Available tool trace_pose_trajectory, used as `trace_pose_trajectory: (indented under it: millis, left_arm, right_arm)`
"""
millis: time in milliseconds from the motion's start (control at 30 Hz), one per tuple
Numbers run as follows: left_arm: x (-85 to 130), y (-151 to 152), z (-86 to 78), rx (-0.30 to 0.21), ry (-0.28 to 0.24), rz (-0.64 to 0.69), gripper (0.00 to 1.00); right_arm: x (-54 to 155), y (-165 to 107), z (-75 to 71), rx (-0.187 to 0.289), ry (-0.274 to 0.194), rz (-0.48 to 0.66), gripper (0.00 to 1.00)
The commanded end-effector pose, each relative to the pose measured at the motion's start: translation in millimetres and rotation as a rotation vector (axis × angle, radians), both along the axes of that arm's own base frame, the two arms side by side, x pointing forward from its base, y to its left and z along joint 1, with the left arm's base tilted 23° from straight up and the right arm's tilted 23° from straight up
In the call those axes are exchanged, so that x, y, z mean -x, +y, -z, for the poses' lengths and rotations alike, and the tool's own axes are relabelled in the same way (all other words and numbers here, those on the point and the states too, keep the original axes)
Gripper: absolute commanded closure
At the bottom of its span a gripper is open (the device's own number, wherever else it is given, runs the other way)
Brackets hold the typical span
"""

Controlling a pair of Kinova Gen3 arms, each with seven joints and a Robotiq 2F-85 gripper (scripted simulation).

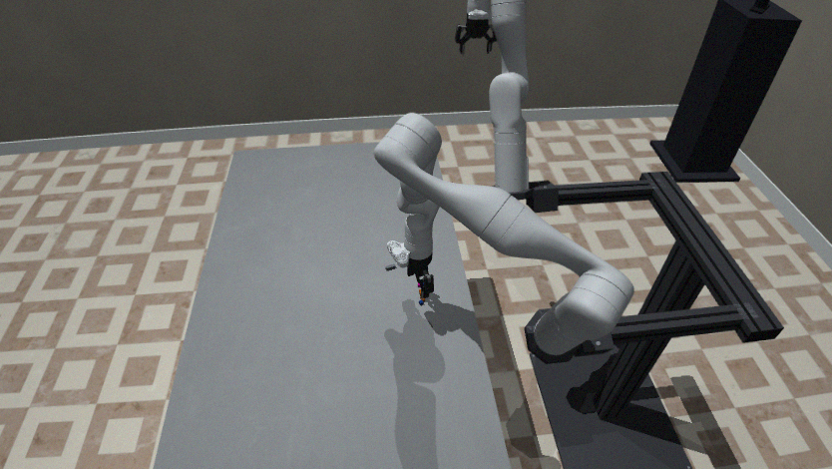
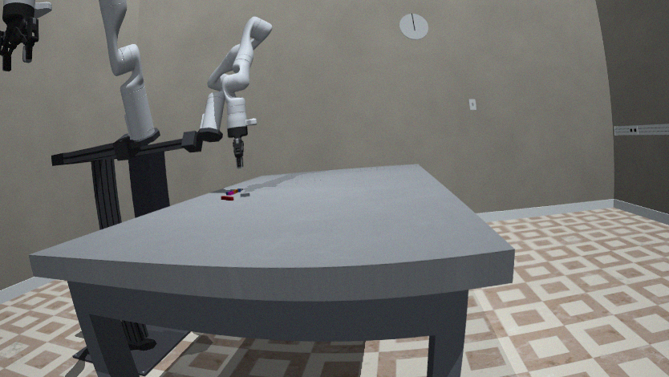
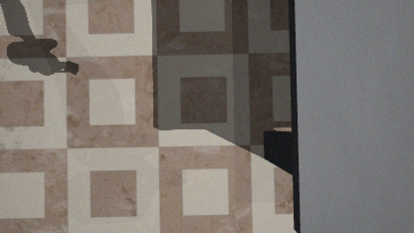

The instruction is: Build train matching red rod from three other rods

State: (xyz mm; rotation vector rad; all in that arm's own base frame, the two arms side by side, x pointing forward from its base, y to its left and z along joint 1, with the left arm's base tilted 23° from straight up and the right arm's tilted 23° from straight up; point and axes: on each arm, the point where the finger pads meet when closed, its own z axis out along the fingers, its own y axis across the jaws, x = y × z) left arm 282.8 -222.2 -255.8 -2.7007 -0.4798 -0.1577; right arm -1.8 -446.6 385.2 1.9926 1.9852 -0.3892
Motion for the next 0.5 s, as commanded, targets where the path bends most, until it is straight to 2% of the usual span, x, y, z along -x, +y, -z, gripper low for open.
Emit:
trace_pose_trajectory:
  millis: [0,233,267,467]
  left_arm:
    - [-0.3,-0.1,-0.3,0.002,-0.003,-0.005,0.002]
    - [-0.2,0.6,-0.2,0.002,-0.005,-0.010,0.002]
    - [-0.2,0.6,-0.2,0.002,-0.005,-0.010,0.685]
    - [-0.2,0.6,-0.2,0.002,-0.005,-0.010,0.685]
  right_arm:
    - [0.1,-0.1,-0.6,0.001,-0.001,0.000,0.002]
    - [0.1,-0.1,-0.6,0.001,-0.001,0.000,0.002]
    - [0.1,-0.1,-0.6,0.001,-0.001,0.000,0.002]
    - [0.1,-0.1,-0.6,0.001,-0.001,0.000,0.002]
